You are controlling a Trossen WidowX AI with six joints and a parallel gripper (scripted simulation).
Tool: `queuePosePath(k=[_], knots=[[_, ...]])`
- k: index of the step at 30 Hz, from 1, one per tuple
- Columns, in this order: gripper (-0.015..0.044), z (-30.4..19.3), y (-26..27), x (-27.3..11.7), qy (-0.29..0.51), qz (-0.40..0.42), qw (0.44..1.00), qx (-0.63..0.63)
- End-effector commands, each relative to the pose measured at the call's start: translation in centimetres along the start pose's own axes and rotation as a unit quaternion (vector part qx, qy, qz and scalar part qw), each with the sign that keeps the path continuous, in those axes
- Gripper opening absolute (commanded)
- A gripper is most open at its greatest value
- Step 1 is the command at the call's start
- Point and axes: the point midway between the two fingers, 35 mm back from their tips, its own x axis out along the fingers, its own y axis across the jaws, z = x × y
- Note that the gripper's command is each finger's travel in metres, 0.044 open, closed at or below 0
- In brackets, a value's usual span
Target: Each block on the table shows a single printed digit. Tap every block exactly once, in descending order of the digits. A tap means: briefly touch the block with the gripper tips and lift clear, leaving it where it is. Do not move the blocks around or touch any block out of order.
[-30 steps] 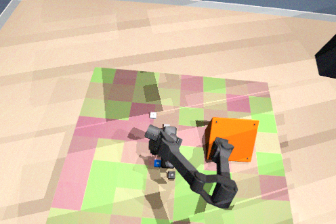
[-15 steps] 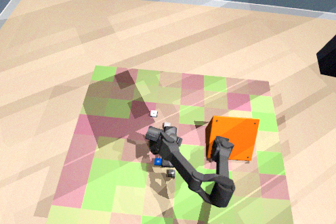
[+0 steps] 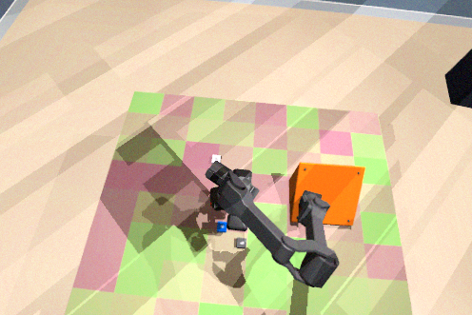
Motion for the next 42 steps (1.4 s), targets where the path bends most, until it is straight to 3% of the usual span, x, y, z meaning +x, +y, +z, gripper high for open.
queuePosePath(k=[1,7,23,31,37,42], knots=[[0.0020,0.0,0.1,-3.9,-0.006,-0.004,1.000,-0.008],[0.0020,1.3,-1.0,-4.4,-0.007,-0.005,1.000,-0.008],[0.0020,10.6,-17.8,-4.5,-0.009,-0.008,1.000,-0.011],[0.0020,10.7,-18.1,-4.2,-0.009,-0.008,1.000,-0.011],[0.0020,10.9,-18.1,3.4,-0.010,-0.007,1.000,-0.011],[0.0020,10.9,-18.1,3.7,-0.010,-0.007,1.000,-0.011]])
